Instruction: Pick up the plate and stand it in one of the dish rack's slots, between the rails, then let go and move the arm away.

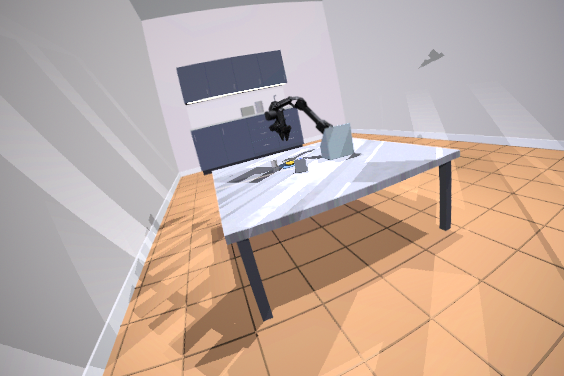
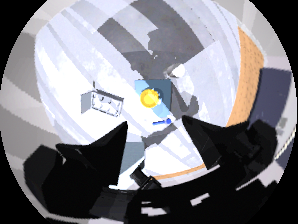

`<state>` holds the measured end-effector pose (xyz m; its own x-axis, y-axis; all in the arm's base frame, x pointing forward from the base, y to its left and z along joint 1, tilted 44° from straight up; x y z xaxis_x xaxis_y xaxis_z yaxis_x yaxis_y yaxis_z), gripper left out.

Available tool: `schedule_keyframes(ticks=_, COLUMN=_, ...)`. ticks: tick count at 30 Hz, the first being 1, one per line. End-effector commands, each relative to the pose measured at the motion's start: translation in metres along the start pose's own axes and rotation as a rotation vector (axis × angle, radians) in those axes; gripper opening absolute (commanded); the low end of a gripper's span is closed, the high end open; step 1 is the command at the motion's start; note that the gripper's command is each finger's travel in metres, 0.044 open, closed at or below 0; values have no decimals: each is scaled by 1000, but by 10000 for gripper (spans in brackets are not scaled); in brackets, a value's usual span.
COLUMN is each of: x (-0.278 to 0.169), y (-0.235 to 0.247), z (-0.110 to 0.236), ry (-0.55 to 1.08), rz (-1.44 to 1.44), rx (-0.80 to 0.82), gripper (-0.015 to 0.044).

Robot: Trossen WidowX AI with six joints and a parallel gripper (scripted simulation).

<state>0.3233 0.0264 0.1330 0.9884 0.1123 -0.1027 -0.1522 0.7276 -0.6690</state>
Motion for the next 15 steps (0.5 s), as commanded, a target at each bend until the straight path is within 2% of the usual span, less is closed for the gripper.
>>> schedule_keyframes(ticks=1, x=-5, y=-5, z=2, ry=2, rz=-35, rx=-13, gripper=400)
schedule_keyframes(ticks=5, x=-3, y=-5, z=-9, ry=1, rz=-35, rx=-11, gripper=400)
schedule_keyframes(ticks=11, x=-9, y=-9, z=-101, ry=1, rz=-36, rx=-15, gripper=400)
schedule_keyframes(ticks=15, x=-10, y=-7, z=-111, ry=1, rz=-36, rx=-18, gripper=400)
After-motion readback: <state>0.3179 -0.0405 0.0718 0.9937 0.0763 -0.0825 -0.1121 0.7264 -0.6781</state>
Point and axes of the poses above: the point midway between the two fingers, 35 mm back from their tips, its own z axis back along the fingers, its own y axis across the jaws, x = y × z, the point moved 3 cm from there along z, back along the fingers, and after that the axes turned 6 degrees about z, right-handed, at the moved point
